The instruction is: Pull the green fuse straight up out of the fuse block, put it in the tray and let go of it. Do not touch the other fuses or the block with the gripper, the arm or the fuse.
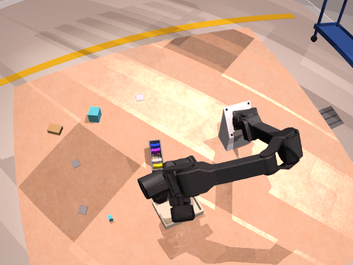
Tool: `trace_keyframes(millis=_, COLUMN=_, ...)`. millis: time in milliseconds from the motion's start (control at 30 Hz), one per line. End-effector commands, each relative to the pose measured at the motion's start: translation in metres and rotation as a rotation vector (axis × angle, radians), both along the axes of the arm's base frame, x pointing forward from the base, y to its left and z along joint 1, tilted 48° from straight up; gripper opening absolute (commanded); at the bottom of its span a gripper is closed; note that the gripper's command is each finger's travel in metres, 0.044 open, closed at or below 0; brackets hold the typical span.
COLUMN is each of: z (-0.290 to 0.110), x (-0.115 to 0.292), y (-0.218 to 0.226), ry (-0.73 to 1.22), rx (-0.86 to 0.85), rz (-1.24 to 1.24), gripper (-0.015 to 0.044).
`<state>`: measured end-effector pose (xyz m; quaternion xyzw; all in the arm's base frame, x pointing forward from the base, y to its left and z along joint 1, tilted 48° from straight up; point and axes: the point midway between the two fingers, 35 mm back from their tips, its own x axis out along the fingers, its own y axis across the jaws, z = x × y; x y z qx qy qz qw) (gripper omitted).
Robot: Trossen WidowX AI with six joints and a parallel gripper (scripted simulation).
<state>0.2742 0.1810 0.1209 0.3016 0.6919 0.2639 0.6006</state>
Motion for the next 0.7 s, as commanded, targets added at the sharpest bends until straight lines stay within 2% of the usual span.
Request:
trace_keyframes(millis=0, z=0.000, x=0.000, y=0.000, ry=0.000, rx=0.000, rz=0.000, gripper=0.0026)
trace_keyframes(millis=367, z=0.000, x=0.000, y=0.000, ry=0.000, rx=0.000, rz=0.000, gripper=0.0315)
trace_keyframes(millis=400, z=0.001, x=0.000, y=-0.002, ry=0.000, rx=0.000, rz=0.000, gripper=0.0330)
trace_keyframes(millis=533, z=0.022, x=0.003, y=-0.027, ry=0.008, rx=-0.002, rz=-0.002, gripper=0.0330)
trace_keyframes(millis=667, z=0.024, x=0.003, y=-0.028, ry=0.008, rx=-0.002, rz=-0.002, gripper=0.0330)
